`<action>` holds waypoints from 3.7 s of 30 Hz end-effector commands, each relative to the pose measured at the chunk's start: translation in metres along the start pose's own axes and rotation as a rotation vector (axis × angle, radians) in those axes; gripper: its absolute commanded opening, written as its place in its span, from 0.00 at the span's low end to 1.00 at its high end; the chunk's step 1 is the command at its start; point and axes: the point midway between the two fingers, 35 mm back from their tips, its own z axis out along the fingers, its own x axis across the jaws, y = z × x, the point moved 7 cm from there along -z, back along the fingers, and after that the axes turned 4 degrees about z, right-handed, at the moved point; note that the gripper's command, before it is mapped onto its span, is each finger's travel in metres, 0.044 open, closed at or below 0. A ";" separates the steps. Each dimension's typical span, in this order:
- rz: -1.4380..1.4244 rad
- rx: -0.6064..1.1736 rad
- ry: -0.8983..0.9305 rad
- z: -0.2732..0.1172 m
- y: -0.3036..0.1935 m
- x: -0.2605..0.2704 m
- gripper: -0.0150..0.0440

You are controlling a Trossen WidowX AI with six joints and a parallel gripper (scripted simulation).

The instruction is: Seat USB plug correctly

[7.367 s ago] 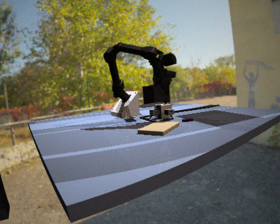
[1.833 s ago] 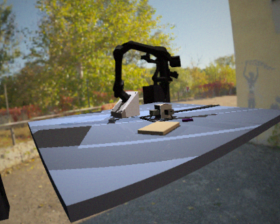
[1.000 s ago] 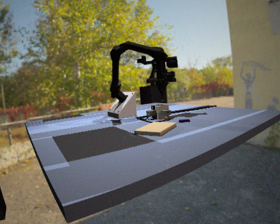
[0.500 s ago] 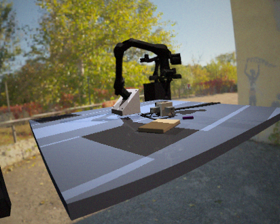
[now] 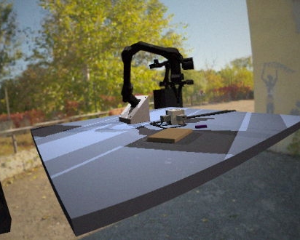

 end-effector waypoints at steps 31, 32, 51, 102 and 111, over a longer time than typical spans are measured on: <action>0.902 -0.001 -0.002 0.001 0.000 0.000 0.25; 0.923 -0.001 -0.002 0.001 0.000 0.000 0.25; 0.934 -0.004 -0.001 0.001 0.000 0.000 0.25; 0.924 -0.031 -0.013 0.007 0.001 -0.001 0.25; 0.923 -0.036 -0.015 0.008 0.002 -0.002 0.25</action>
